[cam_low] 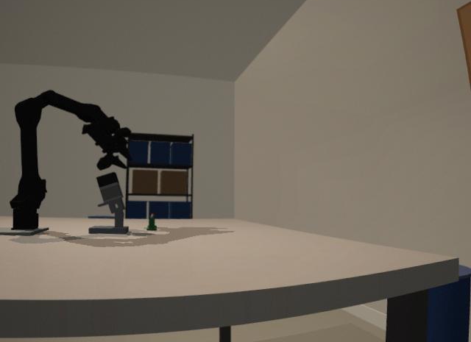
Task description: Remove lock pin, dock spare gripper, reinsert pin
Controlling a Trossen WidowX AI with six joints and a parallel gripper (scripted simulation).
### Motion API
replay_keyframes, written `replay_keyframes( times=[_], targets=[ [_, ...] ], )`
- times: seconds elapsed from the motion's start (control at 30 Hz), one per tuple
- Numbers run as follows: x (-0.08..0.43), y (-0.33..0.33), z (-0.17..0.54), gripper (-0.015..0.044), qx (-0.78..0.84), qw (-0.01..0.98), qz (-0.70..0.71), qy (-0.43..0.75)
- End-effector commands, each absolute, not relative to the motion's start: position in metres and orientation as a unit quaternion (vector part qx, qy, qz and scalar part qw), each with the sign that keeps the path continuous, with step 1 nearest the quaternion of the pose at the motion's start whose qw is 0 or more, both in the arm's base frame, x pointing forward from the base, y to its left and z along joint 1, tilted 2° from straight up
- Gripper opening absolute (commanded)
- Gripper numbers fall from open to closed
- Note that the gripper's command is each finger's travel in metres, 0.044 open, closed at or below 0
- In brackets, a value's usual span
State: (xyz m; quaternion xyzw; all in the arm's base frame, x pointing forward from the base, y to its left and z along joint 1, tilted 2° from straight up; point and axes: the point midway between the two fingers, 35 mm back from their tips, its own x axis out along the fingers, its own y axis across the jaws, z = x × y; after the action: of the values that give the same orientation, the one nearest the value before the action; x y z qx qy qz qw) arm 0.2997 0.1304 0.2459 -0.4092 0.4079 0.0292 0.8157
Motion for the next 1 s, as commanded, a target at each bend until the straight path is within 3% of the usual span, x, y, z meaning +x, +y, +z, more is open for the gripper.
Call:
replay_keyframes(
  times=[0.0,0.37,0.97],
  targets=[
    [0.352,0.115,0.213,0.0180,-0.481,0.673,0.176,0.533],
    [0.397,0.081,0.172,0.0180,-0.473,0.544,0.383,0.578],
    [0.402,0.077,0.153,0.0180,-0.482,0.526,0.389,0.583]
  ],
)
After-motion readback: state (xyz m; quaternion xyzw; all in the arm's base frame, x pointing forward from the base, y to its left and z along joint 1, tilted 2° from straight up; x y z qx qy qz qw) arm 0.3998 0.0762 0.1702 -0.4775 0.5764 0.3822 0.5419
